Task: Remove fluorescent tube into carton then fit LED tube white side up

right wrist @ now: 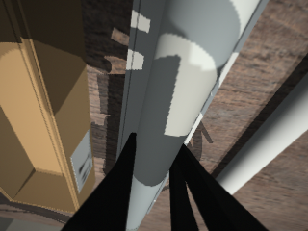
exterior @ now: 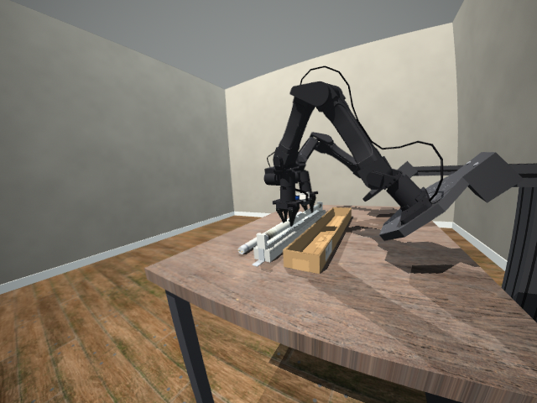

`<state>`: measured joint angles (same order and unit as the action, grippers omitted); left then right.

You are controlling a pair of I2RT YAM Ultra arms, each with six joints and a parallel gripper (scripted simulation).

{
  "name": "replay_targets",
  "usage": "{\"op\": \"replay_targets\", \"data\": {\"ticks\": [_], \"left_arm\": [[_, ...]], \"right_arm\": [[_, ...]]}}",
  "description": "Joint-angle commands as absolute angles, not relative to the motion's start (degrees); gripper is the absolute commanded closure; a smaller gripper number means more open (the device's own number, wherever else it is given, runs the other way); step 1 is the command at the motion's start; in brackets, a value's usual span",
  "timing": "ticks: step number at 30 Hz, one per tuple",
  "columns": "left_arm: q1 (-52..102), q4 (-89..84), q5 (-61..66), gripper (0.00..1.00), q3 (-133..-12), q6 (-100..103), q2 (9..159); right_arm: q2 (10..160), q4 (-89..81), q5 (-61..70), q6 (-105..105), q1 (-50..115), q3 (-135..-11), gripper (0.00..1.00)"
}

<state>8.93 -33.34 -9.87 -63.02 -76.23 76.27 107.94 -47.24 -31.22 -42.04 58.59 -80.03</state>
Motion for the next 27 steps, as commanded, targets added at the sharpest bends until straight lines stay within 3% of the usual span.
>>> {"op": "replay_targets", "data": {"ticks": [1, 27], "left_arm": [[9.6, -33.3, -10.3, 0.89, -61.8, -76.9, 74.5], [11.4, -16.4, -14.8, 0.89, -48.8, -78.3, 67.5]], "right_arm": [[106.3, -46.8, -31.4, -42.4, 60.3, -78.4, 0.89], [102.6, -32.5, -40.7, -44.0, 64.0, -67.8, 0.89]]}}
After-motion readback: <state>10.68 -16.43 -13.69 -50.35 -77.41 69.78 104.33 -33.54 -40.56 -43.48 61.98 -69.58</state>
